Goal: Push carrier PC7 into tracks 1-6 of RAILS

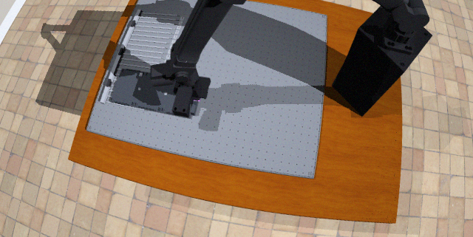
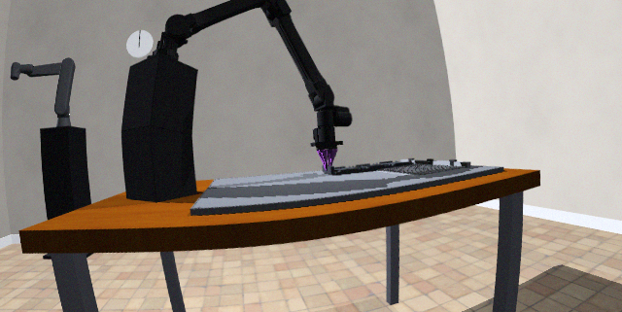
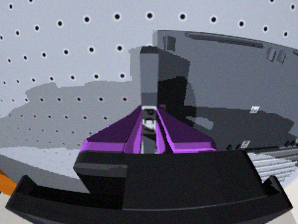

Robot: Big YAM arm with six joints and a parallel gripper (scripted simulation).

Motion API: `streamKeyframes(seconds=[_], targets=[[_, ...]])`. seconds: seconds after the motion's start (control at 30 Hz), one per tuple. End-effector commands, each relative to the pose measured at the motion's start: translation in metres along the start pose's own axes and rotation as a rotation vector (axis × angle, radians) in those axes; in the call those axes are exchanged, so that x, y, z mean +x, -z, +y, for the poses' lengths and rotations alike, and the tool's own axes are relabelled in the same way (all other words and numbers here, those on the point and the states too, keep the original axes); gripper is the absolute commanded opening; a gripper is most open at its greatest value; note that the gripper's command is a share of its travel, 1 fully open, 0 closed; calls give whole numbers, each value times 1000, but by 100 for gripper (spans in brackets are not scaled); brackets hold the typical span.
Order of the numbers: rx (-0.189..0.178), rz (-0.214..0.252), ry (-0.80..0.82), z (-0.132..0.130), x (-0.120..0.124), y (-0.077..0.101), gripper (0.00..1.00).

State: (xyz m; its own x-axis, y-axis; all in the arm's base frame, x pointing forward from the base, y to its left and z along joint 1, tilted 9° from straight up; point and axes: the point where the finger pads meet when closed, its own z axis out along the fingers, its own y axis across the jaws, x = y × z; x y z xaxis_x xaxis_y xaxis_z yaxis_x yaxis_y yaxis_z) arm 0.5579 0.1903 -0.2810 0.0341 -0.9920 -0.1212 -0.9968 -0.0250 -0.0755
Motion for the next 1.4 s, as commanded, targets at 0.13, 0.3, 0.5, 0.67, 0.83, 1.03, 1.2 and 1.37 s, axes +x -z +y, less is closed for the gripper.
streamKeyframes(seconds=[0.13, 0.3, 0.5, 0.67, 0.83, 1.03, 1.2, 1.37], targets=[[40, -8, -1, -32, 3, 2, 0], [44, -9, -1, -38, 3, 2, 0], [41, -8, -1, -44, 4, 3, 0], [42, -9, -1, -48, 4, 3, 0], [44, -8, -1, -53, 4, 3, 0], [56, -11, 1, -62, 3, 4, 0], [63, -11, 1, -68, 3, 5, 0], [58, -10, 1, -70, 3, 5, 0]])
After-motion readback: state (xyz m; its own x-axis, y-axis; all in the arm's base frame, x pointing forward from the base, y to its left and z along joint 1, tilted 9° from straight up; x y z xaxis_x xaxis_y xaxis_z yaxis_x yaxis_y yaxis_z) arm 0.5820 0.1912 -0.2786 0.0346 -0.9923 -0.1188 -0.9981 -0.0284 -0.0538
